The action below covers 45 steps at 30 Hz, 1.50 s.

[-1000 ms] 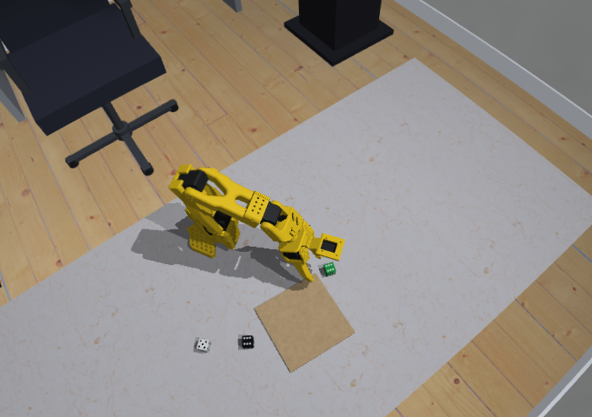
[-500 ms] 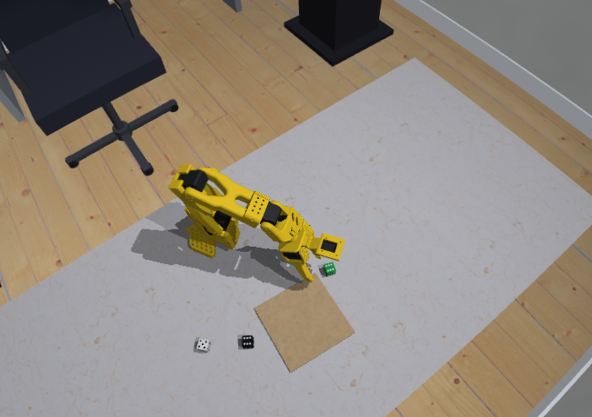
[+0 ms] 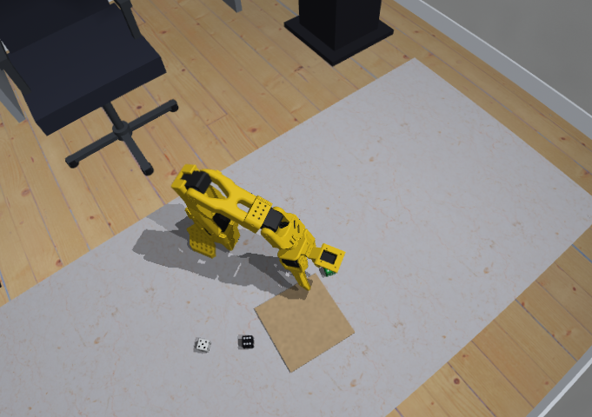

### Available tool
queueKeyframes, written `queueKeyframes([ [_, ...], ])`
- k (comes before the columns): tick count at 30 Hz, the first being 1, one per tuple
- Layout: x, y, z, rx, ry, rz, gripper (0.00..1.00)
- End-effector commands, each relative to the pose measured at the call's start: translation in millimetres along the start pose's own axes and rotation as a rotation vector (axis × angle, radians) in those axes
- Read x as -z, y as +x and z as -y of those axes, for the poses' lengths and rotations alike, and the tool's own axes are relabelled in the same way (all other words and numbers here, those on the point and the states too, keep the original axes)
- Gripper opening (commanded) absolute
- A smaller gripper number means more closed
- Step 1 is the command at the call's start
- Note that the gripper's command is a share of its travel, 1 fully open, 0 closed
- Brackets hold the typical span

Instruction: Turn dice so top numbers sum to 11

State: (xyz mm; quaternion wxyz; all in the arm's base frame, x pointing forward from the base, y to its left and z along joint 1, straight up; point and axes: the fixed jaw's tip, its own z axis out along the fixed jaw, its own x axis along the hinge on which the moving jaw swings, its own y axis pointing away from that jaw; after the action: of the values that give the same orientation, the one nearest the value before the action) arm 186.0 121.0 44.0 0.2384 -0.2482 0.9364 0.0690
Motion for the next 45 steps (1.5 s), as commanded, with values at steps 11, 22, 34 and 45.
queueKeyframes([
  [11, 10, -9, 77, -0.362, 0.151, -0.093, 0.28],
  [22, 28, 19, 150, -0.743, 0.27, -0.219, 0.28],
  [34, 57, 68, 205, -1.134, 0.347, -0.329, 0.28],
  [45, 70, 89, 218, -1.278, 0.365, -0.364, 0.28],
])
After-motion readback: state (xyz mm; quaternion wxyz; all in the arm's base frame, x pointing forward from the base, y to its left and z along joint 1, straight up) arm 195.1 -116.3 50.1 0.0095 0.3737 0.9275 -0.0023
